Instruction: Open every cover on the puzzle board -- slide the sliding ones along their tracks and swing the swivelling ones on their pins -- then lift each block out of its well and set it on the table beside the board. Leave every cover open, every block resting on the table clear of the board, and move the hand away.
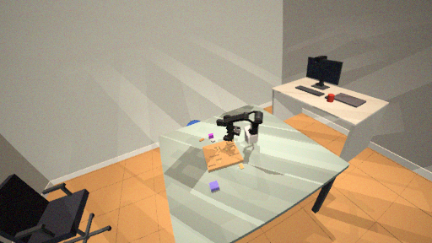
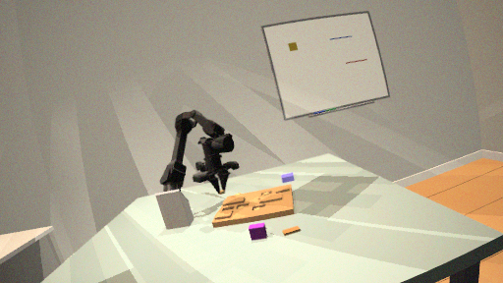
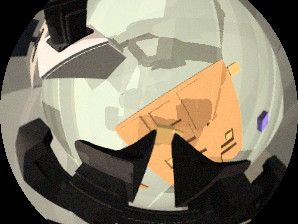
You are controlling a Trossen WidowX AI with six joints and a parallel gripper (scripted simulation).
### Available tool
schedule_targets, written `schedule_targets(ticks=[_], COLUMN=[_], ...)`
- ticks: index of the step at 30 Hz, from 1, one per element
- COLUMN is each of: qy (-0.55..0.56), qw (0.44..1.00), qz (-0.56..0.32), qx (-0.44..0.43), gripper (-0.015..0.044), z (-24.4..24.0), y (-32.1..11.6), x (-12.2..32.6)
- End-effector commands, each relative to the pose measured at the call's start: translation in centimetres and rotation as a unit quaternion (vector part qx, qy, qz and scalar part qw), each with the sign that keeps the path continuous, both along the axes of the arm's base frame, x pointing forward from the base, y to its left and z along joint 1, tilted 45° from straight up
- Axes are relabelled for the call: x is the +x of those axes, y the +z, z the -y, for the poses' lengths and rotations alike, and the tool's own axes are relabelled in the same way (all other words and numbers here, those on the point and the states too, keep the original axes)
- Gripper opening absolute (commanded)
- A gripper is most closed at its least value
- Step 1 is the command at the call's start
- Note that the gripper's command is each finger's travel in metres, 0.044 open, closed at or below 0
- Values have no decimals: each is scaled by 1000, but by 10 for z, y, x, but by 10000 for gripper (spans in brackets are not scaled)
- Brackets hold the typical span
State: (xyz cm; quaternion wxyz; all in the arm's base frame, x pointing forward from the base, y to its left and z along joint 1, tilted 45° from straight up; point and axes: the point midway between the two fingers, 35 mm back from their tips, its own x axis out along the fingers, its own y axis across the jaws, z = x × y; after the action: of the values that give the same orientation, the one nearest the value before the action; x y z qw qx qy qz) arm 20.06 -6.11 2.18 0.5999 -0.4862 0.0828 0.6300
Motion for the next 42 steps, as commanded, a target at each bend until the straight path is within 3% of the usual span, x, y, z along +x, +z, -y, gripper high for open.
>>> schedule_targets(ticks=[1,42], qy=[1,-3], qw=[1000,999], qz=[6,0], qx=[-6,-33], gripper=[80,80], z=[9,-33], y=[9,80], x=[0,80])
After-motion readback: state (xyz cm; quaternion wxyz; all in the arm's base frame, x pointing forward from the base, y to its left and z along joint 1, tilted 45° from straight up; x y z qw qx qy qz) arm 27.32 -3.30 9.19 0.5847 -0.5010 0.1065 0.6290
